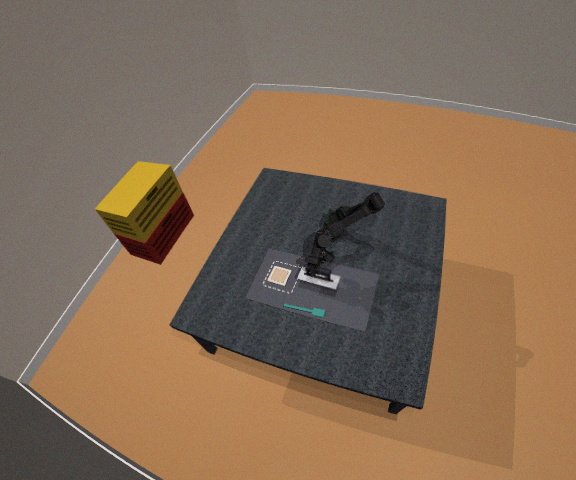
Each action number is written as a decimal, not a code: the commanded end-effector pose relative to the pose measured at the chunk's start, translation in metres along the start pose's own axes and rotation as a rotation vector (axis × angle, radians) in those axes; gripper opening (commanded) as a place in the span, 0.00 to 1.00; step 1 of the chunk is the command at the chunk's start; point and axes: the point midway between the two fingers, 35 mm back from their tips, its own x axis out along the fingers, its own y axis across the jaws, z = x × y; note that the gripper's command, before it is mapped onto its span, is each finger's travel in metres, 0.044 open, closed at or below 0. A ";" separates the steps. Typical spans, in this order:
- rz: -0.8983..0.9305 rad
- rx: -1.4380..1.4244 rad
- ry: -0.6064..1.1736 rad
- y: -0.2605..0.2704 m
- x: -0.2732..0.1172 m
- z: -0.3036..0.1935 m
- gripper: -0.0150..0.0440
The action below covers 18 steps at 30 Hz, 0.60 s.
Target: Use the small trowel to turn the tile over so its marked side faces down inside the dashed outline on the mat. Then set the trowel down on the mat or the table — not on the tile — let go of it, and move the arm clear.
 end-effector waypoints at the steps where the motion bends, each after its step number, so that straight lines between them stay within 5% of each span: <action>1: -0.003 0.001 0.001 -0.001 -0.001 -0.001 0.25; 18: 0.071 0.174 0.126 0.013 0.018 0.035 0.25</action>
